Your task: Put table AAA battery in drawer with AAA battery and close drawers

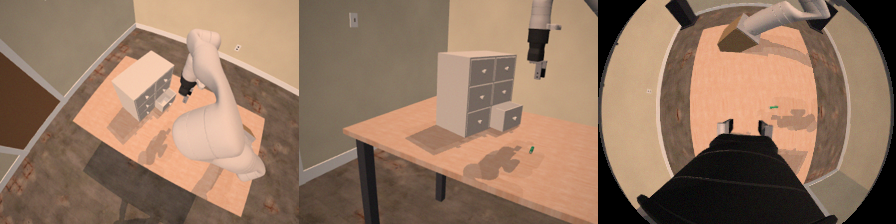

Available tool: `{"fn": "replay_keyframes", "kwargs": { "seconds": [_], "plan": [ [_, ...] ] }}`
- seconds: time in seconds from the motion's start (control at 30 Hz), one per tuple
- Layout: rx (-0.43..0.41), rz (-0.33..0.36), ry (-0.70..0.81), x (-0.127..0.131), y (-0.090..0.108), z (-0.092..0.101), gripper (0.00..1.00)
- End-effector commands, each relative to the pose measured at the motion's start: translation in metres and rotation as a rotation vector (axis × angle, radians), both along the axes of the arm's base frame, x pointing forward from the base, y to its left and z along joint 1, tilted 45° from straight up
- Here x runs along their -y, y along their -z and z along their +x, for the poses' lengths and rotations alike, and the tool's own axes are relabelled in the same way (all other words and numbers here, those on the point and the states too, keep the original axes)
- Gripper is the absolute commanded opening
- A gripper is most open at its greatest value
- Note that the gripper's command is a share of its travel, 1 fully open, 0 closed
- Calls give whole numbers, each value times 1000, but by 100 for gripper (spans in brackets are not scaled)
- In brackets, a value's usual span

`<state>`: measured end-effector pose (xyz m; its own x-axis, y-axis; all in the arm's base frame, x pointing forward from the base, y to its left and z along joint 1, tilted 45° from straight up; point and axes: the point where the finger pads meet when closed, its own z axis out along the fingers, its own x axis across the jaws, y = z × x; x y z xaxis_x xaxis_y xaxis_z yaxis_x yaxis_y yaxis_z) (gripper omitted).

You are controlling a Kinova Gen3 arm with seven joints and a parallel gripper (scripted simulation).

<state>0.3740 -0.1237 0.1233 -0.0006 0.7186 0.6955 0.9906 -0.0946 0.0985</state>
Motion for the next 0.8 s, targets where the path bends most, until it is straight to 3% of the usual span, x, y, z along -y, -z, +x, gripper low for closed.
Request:
{"fn": "replay_keyframes", "kwargs": {
  "seconds": [0.0, 0.77],
  "plan": [
    [14, -4, -12, 0, 0, 1, 100],
    [172, -42, -177, -3, 6, 10, 100]
  ]
}}
